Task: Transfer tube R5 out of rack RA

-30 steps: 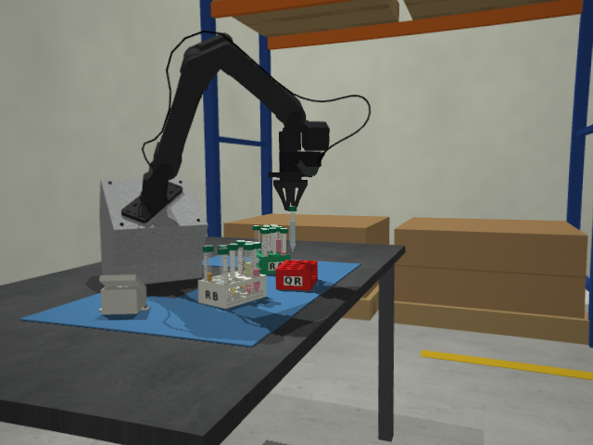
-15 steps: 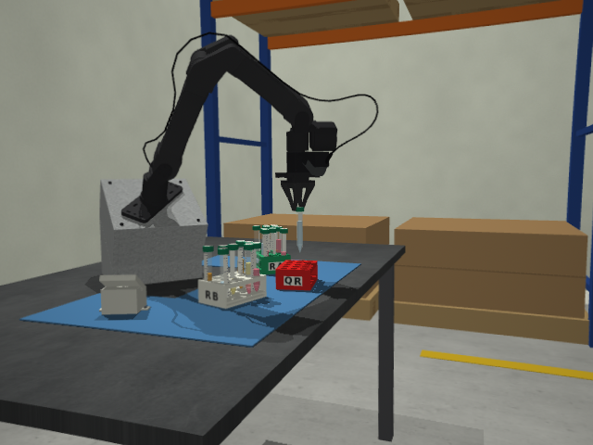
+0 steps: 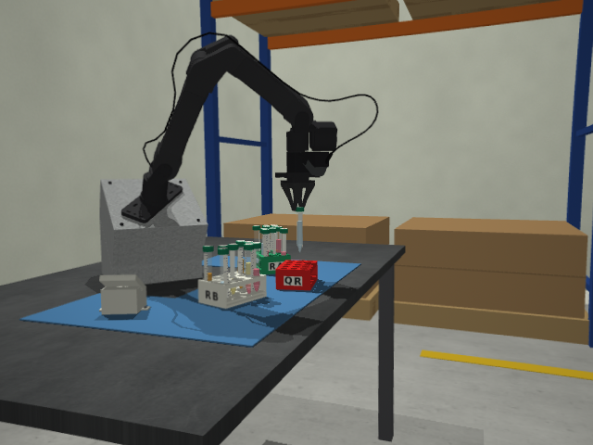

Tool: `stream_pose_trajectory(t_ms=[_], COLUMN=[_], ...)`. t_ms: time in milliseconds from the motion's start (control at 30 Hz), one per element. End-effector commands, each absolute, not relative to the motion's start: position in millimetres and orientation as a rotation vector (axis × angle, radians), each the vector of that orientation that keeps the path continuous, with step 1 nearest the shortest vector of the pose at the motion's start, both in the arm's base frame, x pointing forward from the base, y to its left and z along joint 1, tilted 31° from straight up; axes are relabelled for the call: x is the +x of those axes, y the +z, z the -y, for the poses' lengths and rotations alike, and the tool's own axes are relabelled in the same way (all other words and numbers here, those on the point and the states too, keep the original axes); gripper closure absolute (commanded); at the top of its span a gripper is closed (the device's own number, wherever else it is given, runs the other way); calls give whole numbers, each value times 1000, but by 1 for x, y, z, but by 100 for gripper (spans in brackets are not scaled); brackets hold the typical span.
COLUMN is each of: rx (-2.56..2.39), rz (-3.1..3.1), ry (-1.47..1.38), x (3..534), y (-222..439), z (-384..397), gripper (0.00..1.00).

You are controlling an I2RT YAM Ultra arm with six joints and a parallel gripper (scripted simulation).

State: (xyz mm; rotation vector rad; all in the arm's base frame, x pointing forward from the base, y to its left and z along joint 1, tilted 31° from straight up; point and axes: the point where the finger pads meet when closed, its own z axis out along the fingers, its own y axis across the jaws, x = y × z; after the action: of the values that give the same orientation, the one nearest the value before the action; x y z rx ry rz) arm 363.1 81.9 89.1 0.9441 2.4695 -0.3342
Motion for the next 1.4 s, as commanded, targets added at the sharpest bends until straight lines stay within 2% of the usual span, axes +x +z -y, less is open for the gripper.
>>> stream_pose_trajectory(t_ms=[0,1367], rx=[927,921], rz=[-2468,-2446], ry=[-328,-302], x=[365,373], y=[96,94], z=[-85,-96], gripper=[100,100])
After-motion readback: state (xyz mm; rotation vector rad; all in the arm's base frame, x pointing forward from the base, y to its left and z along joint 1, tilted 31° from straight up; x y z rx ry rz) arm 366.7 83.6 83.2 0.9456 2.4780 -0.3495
